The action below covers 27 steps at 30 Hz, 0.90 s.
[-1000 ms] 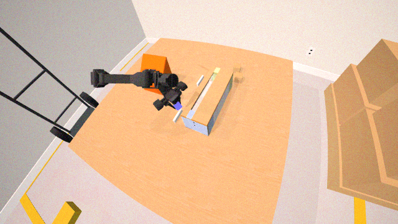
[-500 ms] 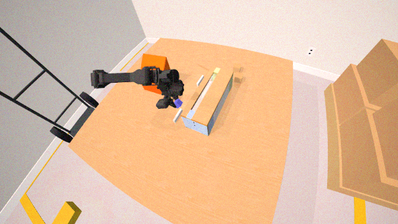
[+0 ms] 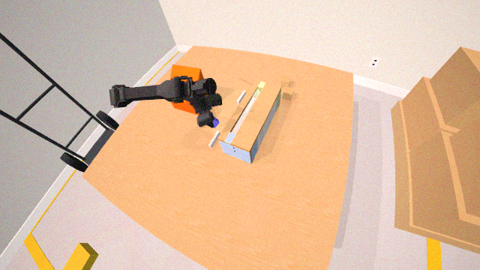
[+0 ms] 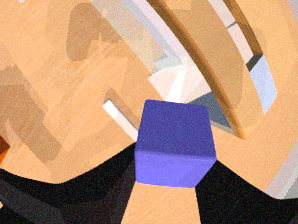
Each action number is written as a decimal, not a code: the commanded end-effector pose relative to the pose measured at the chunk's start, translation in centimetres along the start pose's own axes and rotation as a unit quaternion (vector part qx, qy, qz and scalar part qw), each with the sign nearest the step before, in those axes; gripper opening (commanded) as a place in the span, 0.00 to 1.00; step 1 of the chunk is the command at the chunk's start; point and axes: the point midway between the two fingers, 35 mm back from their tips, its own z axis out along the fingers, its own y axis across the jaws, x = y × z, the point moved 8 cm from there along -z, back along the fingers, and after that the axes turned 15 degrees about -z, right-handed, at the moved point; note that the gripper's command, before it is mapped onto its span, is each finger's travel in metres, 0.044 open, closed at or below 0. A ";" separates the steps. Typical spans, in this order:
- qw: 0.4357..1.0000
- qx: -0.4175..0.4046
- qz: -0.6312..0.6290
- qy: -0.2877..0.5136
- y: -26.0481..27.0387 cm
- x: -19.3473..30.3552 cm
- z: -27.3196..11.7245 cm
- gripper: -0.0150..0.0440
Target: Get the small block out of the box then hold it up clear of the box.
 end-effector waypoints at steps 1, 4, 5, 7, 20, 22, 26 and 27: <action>0.997 0.008 -0.076 0.003 -0.3 -0.1 -0.5 0.25; 0.990 0.011 -0.137 0.006 -0.3 -0.1 -0.7 0.25; 0.987 0.012 -0.158 0.008 -0.3 -0.1 -0.8 0.25; 0.980 0.013 -0.198 0.010 -0.3 -0.1 -0.9 0.25; 0.892 0.022 -0.451 0.029 -0.3 -0.3 -2.0 0.25; 0.872 0.023 -0.487 0.032 -0.3 -0.3 -2.1 0.25; 0.829 0.024 -0.557 0.039 -0.3 -0.4 -2.5 0.25; 0.817 0.024 -0.574 0.041 -0.3 -0.4 -2.5 0.25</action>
